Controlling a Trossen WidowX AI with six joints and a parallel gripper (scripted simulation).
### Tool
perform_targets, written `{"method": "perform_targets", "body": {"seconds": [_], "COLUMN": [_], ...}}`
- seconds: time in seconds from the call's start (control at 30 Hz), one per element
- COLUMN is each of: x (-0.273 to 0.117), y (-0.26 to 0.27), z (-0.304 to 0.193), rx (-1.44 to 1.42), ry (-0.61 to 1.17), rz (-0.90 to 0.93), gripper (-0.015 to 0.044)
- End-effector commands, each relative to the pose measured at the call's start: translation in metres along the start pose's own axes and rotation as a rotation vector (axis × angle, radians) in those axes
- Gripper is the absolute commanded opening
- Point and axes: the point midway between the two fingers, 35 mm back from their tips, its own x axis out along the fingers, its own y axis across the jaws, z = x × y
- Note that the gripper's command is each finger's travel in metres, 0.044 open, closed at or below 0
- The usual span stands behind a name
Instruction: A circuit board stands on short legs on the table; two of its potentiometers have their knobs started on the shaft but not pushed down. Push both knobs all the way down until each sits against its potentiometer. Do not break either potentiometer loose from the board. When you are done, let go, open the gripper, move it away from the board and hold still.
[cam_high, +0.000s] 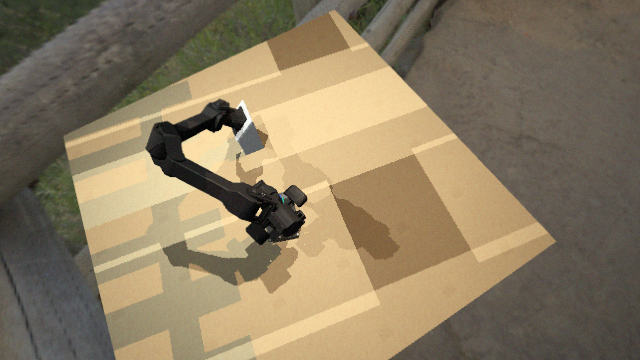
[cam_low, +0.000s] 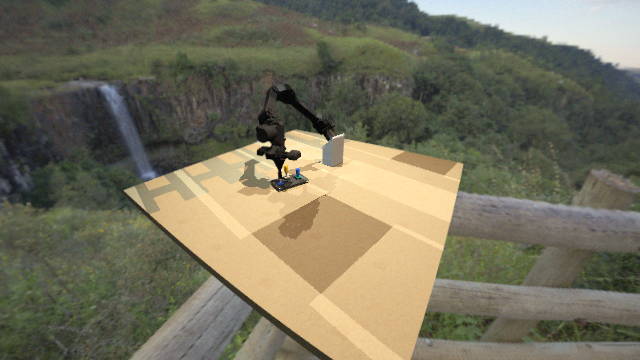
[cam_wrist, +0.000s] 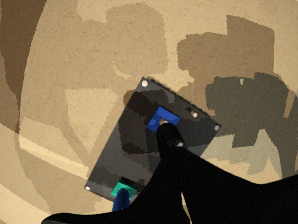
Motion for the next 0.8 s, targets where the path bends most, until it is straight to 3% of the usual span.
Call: {"method": "perform_targets", "body": {"seconds": [0.0,0.77], "x": [0.0172,0.0265], "y": [-0.0038,-0.0038], "z": [0.0010,0.0009], "rx": [0.022,0.022], "ry": [0.013,0.013], "rz": [0.006,0.006], "gripper": [0.0000,0.0000]}}
